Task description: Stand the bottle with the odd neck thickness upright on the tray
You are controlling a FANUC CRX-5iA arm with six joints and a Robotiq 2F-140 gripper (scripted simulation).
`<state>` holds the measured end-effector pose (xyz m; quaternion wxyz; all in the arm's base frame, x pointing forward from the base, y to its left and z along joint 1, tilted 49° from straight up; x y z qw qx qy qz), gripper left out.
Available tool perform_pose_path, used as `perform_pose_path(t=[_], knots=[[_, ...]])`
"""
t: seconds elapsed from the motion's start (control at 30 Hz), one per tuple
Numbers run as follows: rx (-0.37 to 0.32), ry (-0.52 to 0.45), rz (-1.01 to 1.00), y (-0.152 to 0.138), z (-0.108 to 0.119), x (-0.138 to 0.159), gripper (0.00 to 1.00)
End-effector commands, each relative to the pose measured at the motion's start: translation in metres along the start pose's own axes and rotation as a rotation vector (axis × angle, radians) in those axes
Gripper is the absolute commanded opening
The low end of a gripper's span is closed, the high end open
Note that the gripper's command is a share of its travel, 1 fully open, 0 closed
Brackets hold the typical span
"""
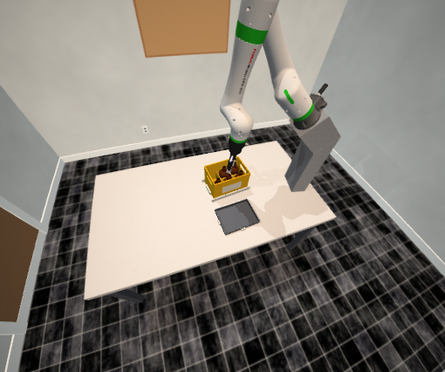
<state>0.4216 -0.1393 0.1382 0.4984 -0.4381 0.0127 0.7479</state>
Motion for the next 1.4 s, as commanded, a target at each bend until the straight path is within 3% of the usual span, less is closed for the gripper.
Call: perform_pose_path(t=[0.0, 0.87, 1.37], knots=[[-0.104, -0.14, 0.003, 0.009, -0.004, -0.013, 0.44], [-0.104, -0.14, 0.003, 0.005, -0.033, -0.009, 0.44], [-0.104, -0.14, 0.003, 0.005, -0.037, -0.008, 0.44]])
Point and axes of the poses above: the point where the finger pads meet when closed, its own z axis back along the fingers, its own y axis across the jaws, x = y × z, the point moved 9 cm from there along z, back along the fingers, and after that the axes turned 13 degrees about -z, right-handed, at the moved point
